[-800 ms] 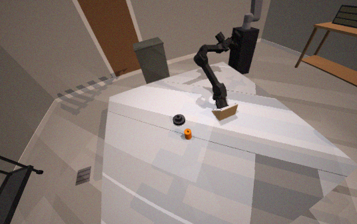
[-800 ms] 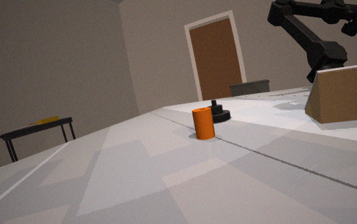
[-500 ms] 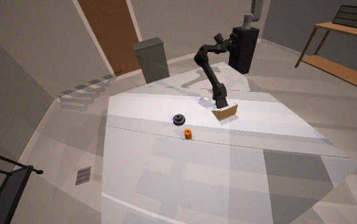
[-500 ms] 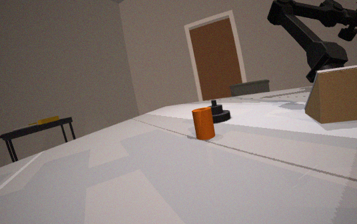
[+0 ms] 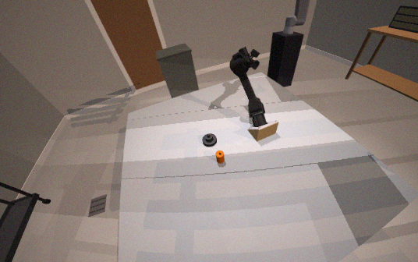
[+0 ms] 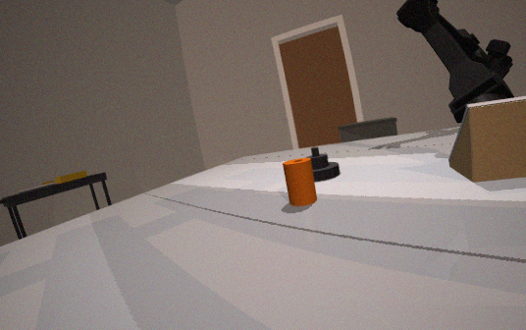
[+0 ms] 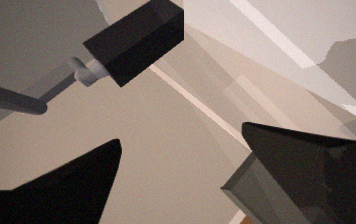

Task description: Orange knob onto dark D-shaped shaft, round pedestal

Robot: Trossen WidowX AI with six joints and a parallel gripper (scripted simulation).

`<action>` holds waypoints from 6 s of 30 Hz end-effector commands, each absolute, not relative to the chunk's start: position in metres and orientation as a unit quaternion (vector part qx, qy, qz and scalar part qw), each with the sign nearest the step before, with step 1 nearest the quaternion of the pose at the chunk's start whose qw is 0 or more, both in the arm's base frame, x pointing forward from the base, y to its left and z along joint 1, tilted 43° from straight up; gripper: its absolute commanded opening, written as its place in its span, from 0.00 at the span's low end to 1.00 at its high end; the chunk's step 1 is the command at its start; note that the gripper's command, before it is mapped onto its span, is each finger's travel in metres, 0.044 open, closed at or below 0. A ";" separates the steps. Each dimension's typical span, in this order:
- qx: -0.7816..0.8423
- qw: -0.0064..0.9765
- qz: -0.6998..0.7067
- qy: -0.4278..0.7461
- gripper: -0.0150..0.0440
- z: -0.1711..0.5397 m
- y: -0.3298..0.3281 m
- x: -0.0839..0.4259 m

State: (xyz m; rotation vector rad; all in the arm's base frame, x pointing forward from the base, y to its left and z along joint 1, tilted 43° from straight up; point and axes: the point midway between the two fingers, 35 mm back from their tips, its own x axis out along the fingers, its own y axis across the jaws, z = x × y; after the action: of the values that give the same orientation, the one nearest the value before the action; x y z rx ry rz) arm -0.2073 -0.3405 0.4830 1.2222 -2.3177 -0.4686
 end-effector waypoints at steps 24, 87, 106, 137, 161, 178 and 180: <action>0.643 0.434 -0.393 -0.493 1.00 0.431 -0.403 0.120; -0.329 0.674 -0.181 0.636 1.00 0.033 0.185 0.275; -0.329 0.674 -0.182 0.636 1.00 -0.006 0.151 0.279; -0.329 0.674 -0.182 0.635 1.00 -0.043 0.118 0.287; -0.330 0.674 -0.183 0.635 0.52 -0.054 0.108 0.287; -0.328 0.675 -0.180 0.636 0.25 -0.013 0.153 0.287; -0.328 0.675 -0.180 0.636 0.25 -0.005 0.160 0.286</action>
State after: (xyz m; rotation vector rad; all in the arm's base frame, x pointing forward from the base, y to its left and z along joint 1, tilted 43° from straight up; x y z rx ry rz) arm 0.2865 0.1485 -0.0168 2.0705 -3.9696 1.1244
